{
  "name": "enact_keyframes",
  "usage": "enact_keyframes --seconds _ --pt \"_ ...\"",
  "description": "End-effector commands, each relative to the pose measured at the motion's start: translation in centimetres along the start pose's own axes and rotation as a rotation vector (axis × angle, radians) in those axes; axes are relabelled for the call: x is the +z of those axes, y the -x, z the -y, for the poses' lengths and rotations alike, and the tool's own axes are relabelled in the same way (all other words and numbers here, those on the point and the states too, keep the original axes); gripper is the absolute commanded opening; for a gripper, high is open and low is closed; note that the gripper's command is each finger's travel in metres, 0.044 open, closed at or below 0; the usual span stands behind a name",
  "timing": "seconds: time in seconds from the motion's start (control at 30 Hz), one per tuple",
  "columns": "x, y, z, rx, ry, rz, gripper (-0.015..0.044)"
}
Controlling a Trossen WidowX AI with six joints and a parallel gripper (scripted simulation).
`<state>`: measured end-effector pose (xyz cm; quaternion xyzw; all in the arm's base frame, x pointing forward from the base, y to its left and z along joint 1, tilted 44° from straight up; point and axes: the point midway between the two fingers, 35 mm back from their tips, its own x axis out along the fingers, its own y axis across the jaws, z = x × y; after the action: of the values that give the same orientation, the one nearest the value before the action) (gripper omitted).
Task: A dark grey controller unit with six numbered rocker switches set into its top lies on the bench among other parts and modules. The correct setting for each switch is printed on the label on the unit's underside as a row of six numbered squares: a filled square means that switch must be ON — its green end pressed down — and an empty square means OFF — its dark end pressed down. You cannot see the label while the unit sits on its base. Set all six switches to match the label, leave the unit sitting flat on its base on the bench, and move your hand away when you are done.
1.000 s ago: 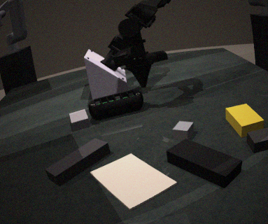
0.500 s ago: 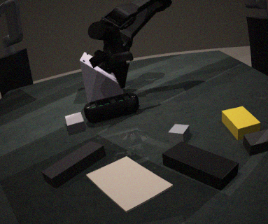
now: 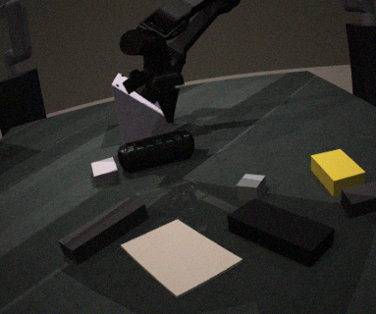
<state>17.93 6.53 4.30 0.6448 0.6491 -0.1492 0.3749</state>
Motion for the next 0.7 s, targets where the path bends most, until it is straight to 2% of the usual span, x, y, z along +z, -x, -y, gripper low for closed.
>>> enact_keyframes --seconds 0.0,0.2,0.67 --pt "0.8 0.4 -1.8 -0.058 0.006 0.009 0.0000" --pt "2.9 0.3 -4.0 -0.169 0.057 0.047 0.0000" --pt "6.8 -1.6 -8.9 -0.404 0.039 0.018 0.0000"
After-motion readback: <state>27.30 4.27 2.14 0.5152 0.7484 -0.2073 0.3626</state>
